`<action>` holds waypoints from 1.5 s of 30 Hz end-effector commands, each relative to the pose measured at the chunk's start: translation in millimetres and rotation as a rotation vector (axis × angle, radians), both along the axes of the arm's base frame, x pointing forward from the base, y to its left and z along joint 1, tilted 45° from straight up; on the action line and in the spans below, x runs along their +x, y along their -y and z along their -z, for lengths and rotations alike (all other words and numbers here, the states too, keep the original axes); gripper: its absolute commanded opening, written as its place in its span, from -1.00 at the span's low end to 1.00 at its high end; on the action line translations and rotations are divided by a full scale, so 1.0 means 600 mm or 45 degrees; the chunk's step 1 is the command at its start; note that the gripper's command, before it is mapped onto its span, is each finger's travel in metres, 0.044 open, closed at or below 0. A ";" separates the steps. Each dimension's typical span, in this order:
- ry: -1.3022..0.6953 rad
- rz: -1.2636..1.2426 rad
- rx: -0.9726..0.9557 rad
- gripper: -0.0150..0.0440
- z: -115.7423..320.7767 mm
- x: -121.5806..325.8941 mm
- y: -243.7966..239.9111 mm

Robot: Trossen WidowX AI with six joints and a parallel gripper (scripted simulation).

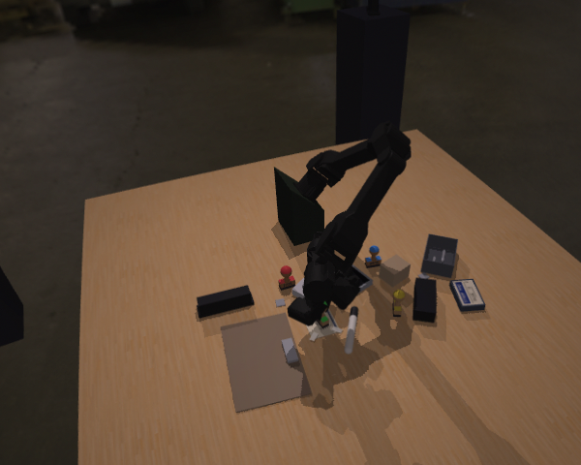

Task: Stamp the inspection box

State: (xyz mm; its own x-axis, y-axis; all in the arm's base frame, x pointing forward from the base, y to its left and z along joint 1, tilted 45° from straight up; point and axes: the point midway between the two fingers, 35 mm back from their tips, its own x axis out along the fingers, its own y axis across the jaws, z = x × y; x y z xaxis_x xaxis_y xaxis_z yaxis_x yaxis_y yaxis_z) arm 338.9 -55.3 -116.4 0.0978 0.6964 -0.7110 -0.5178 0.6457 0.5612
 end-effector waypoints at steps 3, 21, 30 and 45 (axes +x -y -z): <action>0.006 -0.003 -0.001 -0.49 -0.004 0.000 0.004; 0.006 -0.002 -0.004 -0.49 -0.025 -0.001 0.027; 0.005 -0.002 -0.005 -0.49 -0.042 -0.002 0.044; 0.005 -0.002 -0.006 -0.49 -0.072 -0.007 0.073</action>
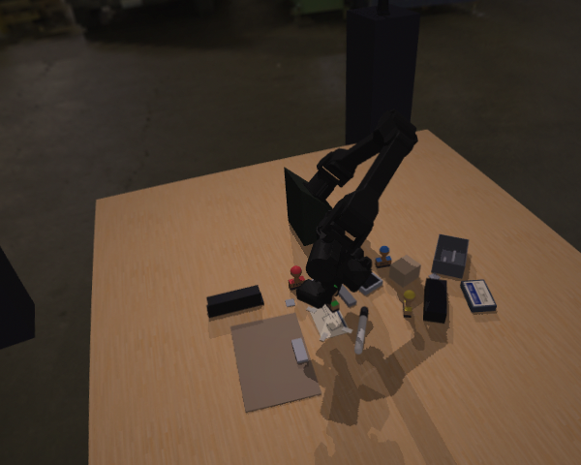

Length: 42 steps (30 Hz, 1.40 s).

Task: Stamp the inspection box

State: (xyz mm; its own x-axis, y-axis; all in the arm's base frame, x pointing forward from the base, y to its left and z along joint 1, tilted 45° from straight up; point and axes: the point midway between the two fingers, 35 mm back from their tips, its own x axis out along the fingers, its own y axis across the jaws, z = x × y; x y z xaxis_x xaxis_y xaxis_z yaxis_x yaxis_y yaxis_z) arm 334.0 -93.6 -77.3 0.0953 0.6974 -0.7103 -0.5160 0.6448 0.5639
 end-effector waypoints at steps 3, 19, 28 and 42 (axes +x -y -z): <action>0.009 -0.002 -0.008 -0.49 -0.013 0.000 0.015; 0.007 0.001 -0.024 -0.49 -0.108 0.030 -0.067; 0.010 0.000 -0.018 -0.49 -0.178 0.036 -0.140; 0.013 -0.008 0.007 -0.49 -0.254 0.020 -0.228</action>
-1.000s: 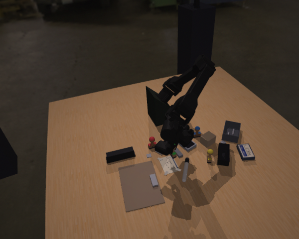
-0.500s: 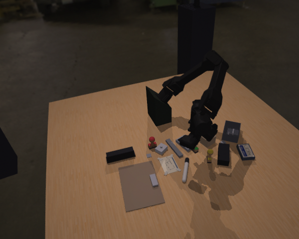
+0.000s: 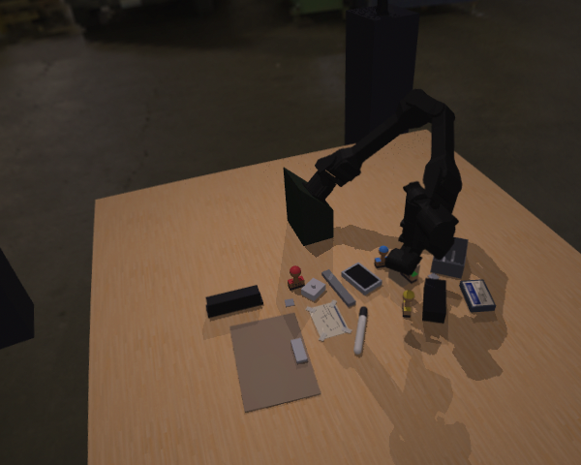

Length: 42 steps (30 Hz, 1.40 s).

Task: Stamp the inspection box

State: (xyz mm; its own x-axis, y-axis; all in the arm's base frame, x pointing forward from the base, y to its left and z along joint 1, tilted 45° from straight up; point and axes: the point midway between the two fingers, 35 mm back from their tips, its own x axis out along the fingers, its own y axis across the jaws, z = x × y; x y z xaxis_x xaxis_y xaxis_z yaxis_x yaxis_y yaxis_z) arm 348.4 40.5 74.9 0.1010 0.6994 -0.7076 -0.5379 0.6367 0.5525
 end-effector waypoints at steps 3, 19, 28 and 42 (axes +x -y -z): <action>-0.016 0.011 0.006 -0.49 0.004 -0.003 -0.008; -0.015 0.011 0.005 -0.49 0.035 0.003 -0.038; -0.015 0.011 0.006 -0.49 0.053 0.005 -0.056; -0.015 0.011 0.011 -0.49 0.078 0.005 -0.083</action>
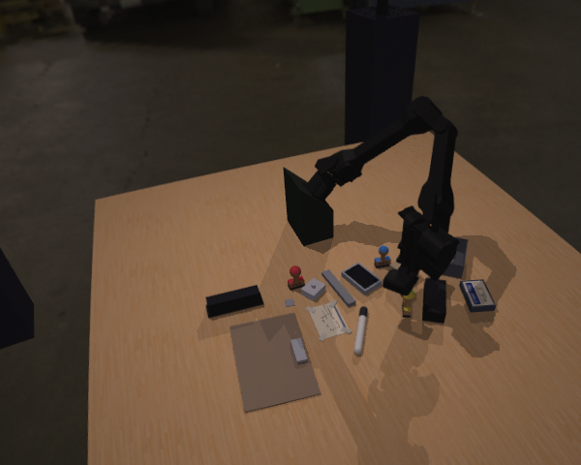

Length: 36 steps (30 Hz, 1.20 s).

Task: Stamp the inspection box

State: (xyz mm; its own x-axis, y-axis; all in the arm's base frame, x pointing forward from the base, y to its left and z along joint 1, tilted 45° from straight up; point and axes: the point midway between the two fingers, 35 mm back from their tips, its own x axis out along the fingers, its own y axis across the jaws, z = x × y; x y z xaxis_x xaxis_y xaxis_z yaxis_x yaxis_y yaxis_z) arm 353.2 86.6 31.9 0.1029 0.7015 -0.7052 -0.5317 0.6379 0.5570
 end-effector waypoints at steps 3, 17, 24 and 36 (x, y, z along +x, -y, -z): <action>-0.001 -0.001 0.001 -0.40 0.003 0.000 -0.004; -0.003 0.000 -0.006 0.41 -0.022 0.002 0.026; -0.012 0.002 -0.002 0.41 -0.133 -0.020 0.134; -0.012 0.002 -0.002 0.41 -0.133 -0.020 0.134</action>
